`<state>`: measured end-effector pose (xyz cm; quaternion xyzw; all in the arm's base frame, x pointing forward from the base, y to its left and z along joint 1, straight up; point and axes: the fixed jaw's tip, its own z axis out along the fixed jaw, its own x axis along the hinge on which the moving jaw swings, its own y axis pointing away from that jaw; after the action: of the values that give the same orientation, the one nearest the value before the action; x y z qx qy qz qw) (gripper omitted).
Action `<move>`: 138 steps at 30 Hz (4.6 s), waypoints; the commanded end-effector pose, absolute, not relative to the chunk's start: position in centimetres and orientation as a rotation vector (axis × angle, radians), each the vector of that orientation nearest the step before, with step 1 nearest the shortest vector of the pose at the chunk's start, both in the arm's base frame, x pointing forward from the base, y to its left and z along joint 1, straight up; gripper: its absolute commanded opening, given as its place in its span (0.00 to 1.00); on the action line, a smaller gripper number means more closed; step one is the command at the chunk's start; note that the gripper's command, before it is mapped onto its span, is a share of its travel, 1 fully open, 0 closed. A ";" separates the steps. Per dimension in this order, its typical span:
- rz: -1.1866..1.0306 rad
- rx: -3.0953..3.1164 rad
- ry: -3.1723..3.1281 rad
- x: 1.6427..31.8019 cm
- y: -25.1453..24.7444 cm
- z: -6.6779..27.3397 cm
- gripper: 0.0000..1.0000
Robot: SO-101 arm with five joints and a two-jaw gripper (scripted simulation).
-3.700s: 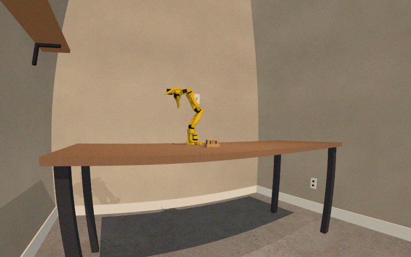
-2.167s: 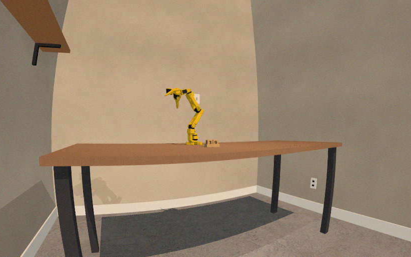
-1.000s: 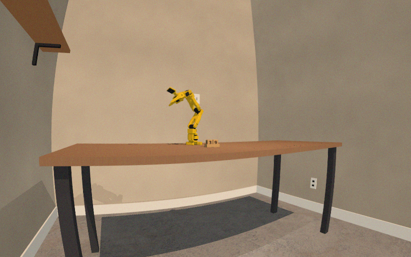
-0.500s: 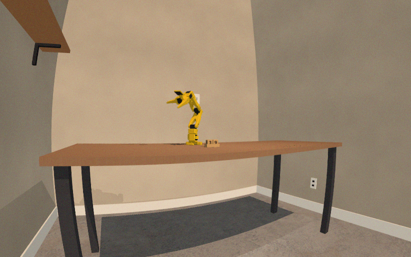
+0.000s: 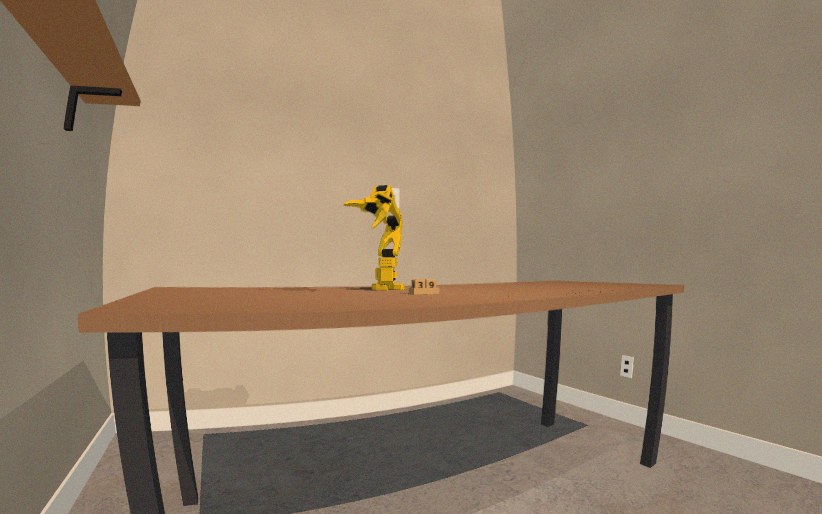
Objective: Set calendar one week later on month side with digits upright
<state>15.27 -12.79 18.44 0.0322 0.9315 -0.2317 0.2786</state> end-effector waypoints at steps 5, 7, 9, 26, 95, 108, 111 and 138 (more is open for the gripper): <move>-0.651 -0.550 2.526 16.2 -10.0 17.2 0.60; -0.650 -0.630 2.522 16.2 -9.7 16.9 0.59; -0.649 -0.709 2.515 16.3 -9.3 16.7 0.58; -0.590 -1.803 2.150 16.4 -4.9 13.8 0.47; -0.363 -2.980 0.598 14.1 1.1 10.1 0.30; -0.363 -2.980 0.598 14.1 1.1 10.1 0.30; -0.363 -2.980 0.598 14.1 1.1 10.1 0.30; -0.363 -2.980 0.598 14.1 1.1 10.1 0.30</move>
<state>14.16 1.01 9.84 -0.9717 0.2044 -0.1120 0.0375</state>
